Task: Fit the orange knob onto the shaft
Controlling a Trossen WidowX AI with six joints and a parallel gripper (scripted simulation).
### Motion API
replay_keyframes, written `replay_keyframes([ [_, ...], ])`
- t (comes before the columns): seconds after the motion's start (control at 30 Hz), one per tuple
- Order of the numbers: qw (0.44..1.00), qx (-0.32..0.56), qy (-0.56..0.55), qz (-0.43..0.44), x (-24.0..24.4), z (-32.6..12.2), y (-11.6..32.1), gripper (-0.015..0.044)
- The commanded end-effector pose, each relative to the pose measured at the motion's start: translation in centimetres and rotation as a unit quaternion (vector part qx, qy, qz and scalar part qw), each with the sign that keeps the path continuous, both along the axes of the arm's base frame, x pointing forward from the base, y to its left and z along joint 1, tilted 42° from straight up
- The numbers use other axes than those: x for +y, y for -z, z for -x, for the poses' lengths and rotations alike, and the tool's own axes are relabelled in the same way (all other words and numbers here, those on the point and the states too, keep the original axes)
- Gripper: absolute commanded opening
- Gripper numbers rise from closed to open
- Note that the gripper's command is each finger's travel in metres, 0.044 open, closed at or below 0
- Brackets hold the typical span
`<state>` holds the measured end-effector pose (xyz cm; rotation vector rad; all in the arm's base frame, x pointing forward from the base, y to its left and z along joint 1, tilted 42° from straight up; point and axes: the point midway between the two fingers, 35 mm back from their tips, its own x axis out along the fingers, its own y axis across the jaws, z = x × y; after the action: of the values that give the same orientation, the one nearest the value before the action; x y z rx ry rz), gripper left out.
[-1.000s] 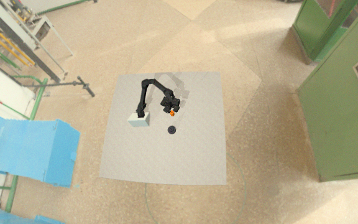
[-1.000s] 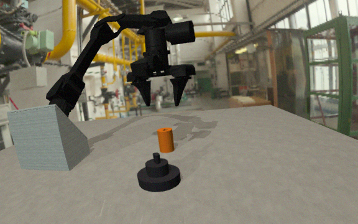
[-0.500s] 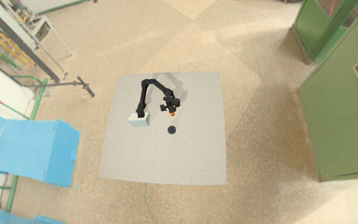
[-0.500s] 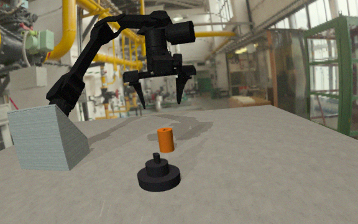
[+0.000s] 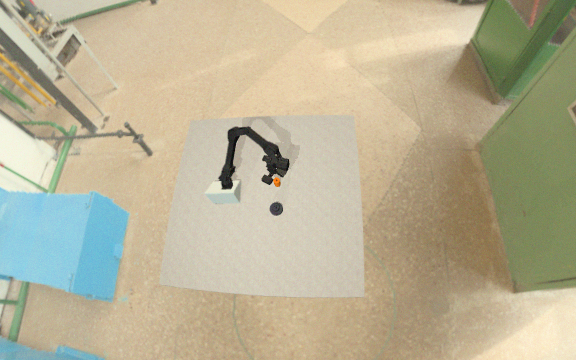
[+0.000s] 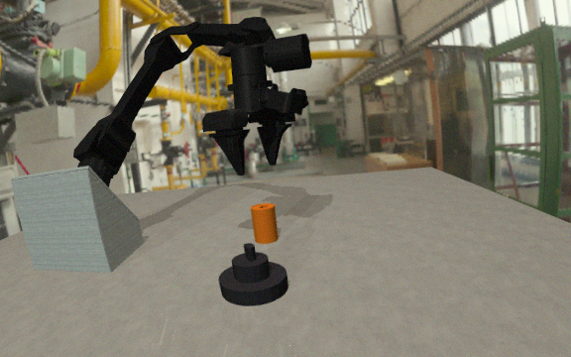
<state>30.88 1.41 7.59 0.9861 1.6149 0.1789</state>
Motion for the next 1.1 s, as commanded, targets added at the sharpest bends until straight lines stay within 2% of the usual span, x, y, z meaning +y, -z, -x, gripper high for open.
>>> replay_keyframes([
  [0.0,0.974,-0.154,-0.167,0.012,-0.1,0.0,0.0,0.044],
  [0.43,0.974,-0.154,-0.167,0.012,-0.1,0.0,0.0,0.044],
  [0.57,0.974,-0.155,-0.167,0.012,1.9,-0.2,2.2,0.044],
  [1.07,0.974,-0.155,-0.167,0.011,3.4,-0.3,3.8,0.044],
])
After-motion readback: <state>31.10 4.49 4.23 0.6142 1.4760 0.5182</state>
